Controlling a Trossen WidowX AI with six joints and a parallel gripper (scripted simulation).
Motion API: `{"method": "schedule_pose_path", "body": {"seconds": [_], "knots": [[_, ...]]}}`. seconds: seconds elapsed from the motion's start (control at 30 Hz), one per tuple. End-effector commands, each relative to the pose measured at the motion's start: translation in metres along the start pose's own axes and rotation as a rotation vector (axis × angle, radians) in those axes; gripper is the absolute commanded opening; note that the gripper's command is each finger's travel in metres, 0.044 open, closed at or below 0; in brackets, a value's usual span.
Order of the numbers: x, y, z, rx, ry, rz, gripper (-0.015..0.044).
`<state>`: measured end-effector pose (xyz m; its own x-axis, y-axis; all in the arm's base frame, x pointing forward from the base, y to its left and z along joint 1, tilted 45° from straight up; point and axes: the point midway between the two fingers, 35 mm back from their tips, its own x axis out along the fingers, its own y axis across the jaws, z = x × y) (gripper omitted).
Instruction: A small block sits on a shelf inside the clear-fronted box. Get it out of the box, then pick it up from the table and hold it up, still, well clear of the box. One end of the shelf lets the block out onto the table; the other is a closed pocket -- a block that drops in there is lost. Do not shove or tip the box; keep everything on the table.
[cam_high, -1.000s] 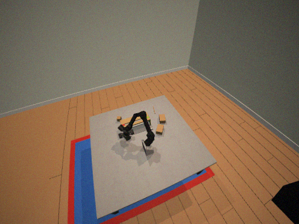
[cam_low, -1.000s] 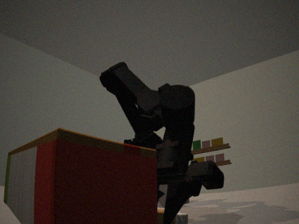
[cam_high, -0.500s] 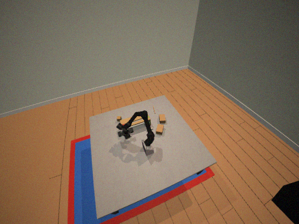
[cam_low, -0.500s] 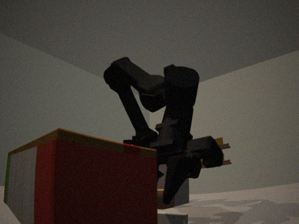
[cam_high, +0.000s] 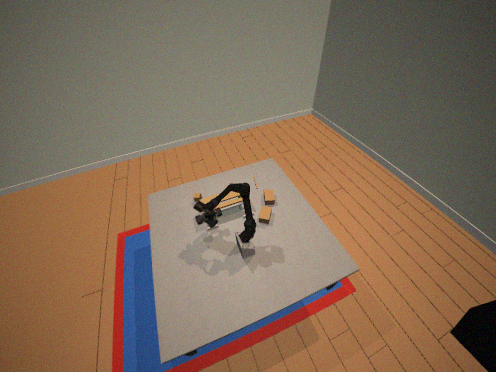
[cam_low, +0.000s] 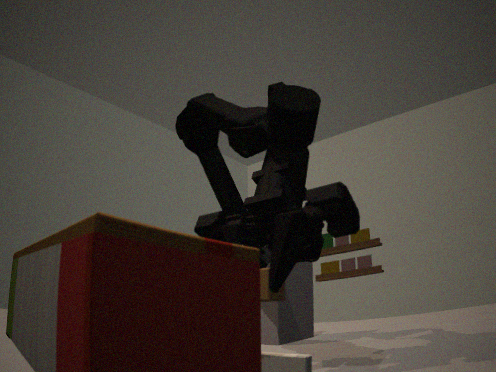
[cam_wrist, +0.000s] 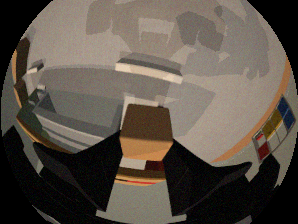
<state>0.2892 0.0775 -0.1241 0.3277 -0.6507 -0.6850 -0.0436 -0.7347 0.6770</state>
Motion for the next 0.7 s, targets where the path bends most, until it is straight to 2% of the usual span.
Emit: {"method": "schedule_pose_path", "body": {"seconds": [0.0,0.67], "knots": [[-0.017,0.005,0.000,-0.070,0.005,-0.033,0.0000],[-0.084,0.031,0.012,-0.377,0.059,-0.180,0.0000]]}}
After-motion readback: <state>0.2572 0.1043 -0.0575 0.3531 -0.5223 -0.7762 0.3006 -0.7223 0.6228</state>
